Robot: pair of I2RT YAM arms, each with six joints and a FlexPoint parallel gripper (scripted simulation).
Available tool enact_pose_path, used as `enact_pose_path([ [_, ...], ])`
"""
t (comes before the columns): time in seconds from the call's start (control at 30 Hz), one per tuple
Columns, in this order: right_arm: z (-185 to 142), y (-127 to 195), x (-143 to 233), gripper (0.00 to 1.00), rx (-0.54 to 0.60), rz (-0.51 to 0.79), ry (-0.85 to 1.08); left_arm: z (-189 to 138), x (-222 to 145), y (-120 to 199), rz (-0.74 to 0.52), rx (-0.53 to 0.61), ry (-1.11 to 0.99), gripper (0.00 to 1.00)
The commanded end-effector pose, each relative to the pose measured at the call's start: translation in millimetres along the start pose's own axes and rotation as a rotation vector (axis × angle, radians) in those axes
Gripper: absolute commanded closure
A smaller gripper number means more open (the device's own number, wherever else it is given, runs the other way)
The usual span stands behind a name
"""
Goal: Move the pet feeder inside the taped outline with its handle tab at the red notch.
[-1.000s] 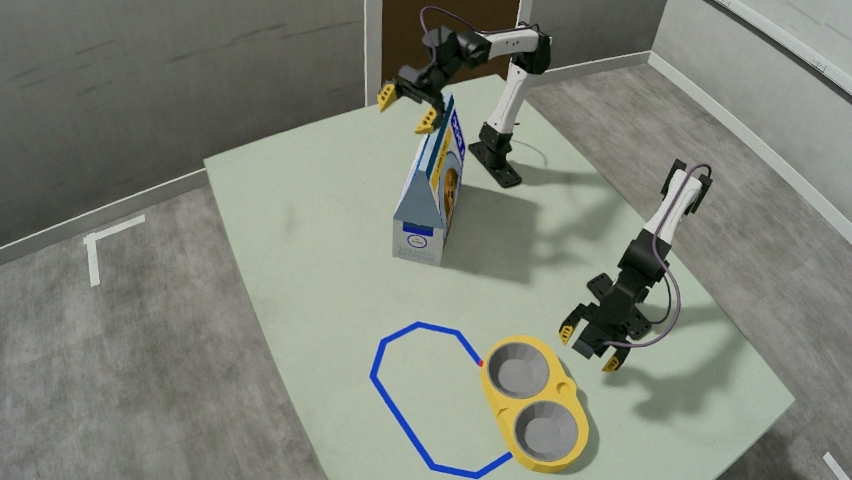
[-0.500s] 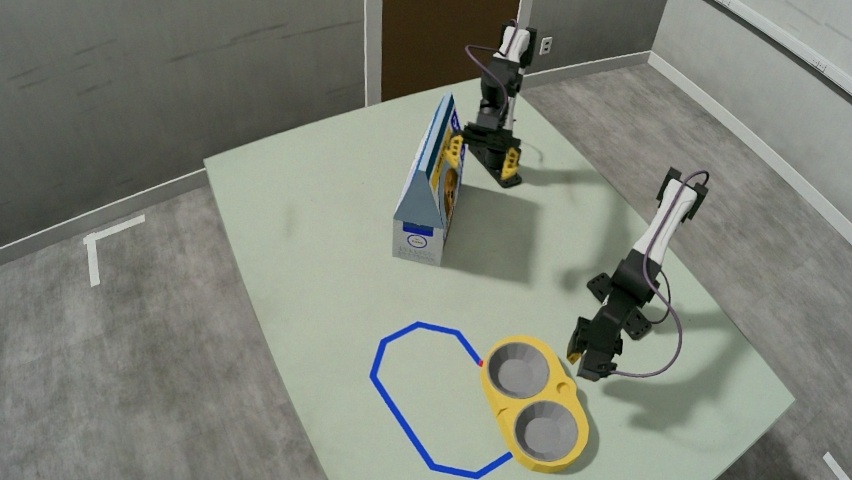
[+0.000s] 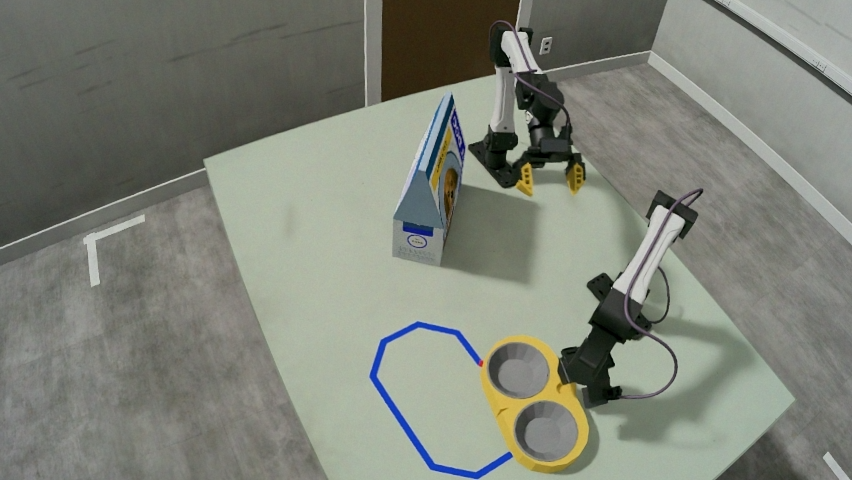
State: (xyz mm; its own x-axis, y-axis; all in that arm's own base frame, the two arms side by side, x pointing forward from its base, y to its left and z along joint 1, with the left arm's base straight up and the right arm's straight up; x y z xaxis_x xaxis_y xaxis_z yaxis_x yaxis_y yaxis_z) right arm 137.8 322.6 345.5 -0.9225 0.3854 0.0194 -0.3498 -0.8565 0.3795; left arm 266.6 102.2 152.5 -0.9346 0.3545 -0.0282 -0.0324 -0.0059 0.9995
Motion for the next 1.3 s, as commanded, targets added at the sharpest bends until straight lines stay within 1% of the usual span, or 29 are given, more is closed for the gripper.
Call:
enact_pose_path([
  [0.0, 1, -8, 14, 0.00, -0.030, 0.017, -0.012, 7, -2, 1, 0.026, 0.013, 0.123, 0.62],
  [0.1, -2, -10, 22, 0.00, -0.018, 0.037, -0.004, 9, -4, -2, 0.024, 0.011, 0.105, 0.62],
  [0.3, 1, -6, 22, 0.00, -0.030, 0.036, -0.004, 9, -4, -1, 0.021, 0.009, 0.105, 0.62],
  [0.33, 1, -6, 22, 0.00, -0.030, 0.036, -0.002, 6, 1, -7, 0.051, 0.022, 0.112, 0.62],
  [0.4, 1, -6, 22, 0.00, -0.030, 0.037, -0.002, 7, 1, -13, 0.041, 0.014, 0.105, 0.62],
  [0.93, 5, -4, 22, 0.00, -0.034, 0.043, 0.003, 7, 3, -35, 0.039, 0.016, 0.105, 0.62],
  [1.0, 5, -4, 22, 0.00, -0.034, 0.043, 0.003, 7, 3, -35, 0.039, 0.016, 0.112, 0.76],
  [1.07, 5, -4, 22, 0.00, -0.034, 0.043, 0.003, 7, 3, -30, 0.027, 0.004, 0.112, 0.79],
  [1.23, 5, -4, 22, 0.00, -0.034, 0.043, 0.003, 5, 2, -30, 0.023, 0.009, 0.101, 0.86],
  [1.27, 5, -4, 22, 0.00, -0.034, 0.043, 0.003, 5, 2, -30, 0.023, 0.009, 0.101, 0.86],
])
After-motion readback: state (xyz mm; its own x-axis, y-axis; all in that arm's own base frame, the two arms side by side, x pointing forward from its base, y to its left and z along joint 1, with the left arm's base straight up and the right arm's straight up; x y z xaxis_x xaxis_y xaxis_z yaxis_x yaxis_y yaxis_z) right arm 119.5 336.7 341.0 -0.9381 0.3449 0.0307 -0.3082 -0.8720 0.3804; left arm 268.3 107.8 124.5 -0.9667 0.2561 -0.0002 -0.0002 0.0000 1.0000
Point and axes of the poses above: on each arm, the point where the finger pads meet when closed, its own y axis back along the fingers, its own x axis across the jaws, z = x × y, the point moved 8 cm from there along y, back along the fingers, and after that the axes turned 2 degrees about -y, right-handed, at the moved point
